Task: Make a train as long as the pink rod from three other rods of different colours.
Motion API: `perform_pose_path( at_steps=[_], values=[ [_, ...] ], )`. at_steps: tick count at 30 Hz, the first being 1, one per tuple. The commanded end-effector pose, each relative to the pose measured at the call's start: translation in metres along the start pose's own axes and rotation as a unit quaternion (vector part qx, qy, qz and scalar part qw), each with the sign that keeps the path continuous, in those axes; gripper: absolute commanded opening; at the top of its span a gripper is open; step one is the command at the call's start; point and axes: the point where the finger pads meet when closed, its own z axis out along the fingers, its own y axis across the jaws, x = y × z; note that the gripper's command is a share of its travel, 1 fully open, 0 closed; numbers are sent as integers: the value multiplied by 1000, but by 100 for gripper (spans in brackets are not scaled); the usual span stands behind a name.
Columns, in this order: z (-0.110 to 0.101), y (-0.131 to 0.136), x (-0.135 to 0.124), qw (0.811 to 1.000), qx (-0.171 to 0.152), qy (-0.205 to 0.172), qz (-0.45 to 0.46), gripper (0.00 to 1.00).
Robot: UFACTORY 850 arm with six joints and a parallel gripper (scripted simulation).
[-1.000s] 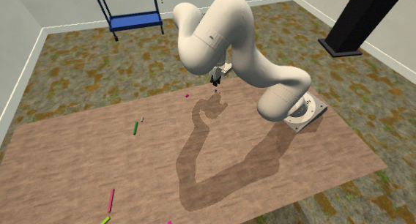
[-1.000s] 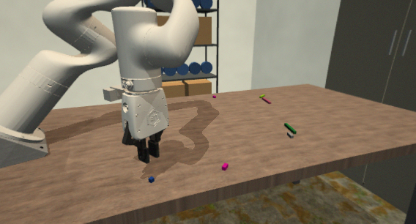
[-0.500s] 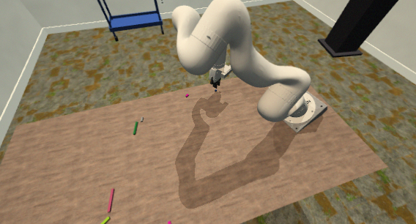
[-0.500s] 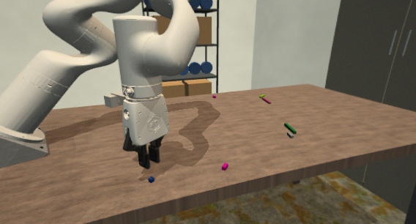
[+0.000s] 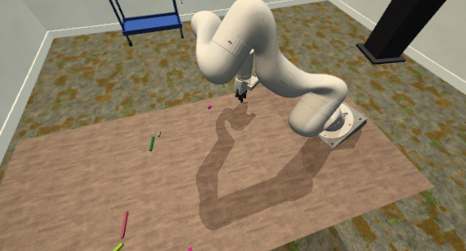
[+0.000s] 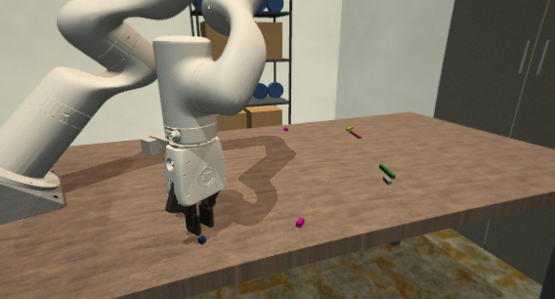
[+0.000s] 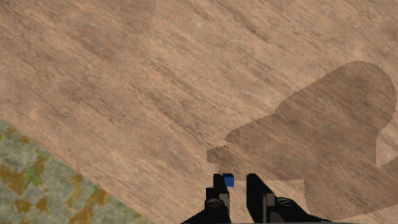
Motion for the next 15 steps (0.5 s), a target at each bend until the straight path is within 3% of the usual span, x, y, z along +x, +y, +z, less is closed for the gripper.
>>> perform_pose_path(
  at_steps=[1, 15],
  values=[
    [4, 0, -1, 1000, 0, -1, 0, 24],
    [12, 0, -1, 1000, 0, -1, 0, 24]
  ],
)
